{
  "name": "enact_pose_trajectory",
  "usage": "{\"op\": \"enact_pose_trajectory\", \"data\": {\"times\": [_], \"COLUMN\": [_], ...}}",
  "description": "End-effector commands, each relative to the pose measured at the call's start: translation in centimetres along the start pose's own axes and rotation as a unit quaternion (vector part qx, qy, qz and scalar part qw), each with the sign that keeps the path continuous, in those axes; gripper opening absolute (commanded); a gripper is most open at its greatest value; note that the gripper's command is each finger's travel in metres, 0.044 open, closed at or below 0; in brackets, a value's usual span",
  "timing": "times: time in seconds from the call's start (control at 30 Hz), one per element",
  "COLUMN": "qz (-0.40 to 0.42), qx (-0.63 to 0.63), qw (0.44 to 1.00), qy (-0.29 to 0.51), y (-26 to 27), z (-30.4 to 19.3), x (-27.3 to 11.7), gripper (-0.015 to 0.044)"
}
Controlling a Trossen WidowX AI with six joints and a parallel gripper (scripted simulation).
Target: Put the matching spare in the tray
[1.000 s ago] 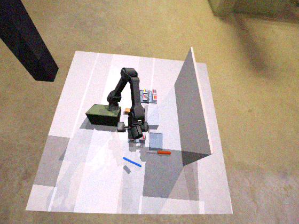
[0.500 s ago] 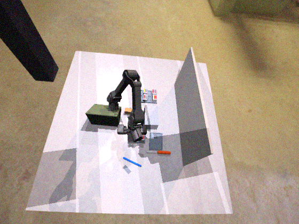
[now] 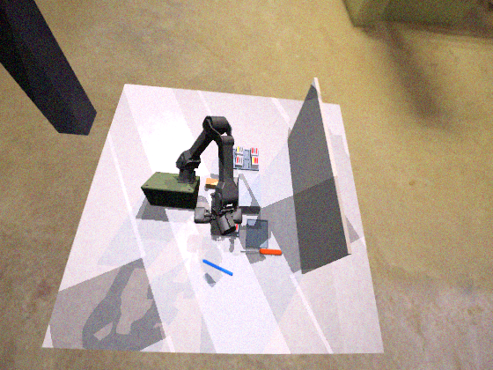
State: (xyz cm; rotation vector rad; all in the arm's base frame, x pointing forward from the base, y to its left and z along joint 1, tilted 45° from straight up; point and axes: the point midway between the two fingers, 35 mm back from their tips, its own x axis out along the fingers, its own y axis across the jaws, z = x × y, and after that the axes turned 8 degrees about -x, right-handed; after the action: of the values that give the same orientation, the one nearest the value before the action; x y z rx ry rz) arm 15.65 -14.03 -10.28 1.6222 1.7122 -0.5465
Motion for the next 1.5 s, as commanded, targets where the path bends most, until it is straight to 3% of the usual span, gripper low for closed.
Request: {"op": "enact_pose_trajectory", "data": {"times": [0.0,1.47], "qz": [0.000,0.001], "qx": [0.005,0.005], "qw": [1.000,1.000], "qy": [0.008,0.010], "y": [-0.1,-0.1], "z": [-0.1,-0.3], "x": [1.1,7.9], "gripper": [0.0300,0.0300]}}
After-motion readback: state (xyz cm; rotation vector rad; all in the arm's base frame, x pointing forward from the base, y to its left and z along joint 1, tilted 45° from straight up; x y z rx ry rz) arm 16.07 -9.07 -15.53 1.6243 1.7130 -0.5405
